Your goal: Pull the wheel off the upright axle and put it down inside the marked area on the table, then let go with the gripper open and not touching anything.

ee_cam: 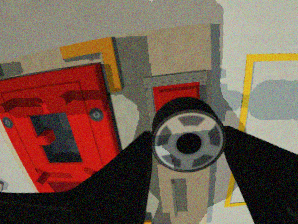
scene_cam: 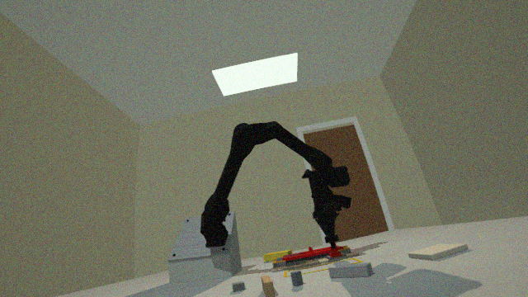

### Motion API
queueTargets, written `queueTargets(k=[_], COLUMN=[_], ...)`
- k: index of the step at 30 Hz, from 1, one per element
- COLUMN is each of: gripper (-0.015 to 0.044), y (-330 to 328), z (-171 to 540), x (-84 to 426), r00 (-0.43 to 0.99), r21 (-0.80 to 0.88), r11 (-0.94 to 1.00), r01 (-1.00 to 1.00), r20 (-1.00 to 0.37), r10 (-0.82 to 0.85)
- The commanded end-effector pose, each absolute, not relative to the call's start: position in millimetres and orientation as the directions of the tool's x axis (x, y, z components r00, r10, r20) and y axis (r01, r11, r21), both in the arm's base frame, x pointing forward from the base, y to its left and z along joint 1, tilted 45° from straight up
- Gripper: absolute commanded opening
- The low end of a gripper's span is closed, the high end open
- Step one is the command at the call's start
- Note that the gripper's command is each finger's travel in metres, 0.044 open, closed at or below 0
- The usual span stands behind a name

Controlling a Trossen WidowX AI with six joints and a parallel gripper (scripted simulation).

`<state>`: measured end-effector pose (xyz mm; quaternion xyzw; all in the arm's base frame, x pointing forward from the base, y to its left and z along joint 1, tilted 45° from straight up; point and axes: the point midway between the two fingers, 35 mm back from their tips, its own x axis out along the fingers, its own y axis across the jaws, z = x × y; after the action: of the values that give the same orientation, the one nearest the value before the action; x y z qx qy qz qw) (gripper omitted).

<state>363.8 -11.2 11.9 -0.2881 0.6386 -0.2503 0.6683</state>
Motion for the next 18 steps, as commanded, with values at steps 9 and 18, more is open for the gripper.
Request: queueTargets(k=[9,18], gripper=[0.0000,0.0000], y=[-6.5,-4.4], z=[17.9,19.9], x=[363.9,363.6], r00=[0.067,0.068], r21=[-0.704,-0.704], r11=[0.710,0.710], r01=[-0.031,-0.032], r20=[-0.710,-0.710], r10=[-0.701,-0.701])
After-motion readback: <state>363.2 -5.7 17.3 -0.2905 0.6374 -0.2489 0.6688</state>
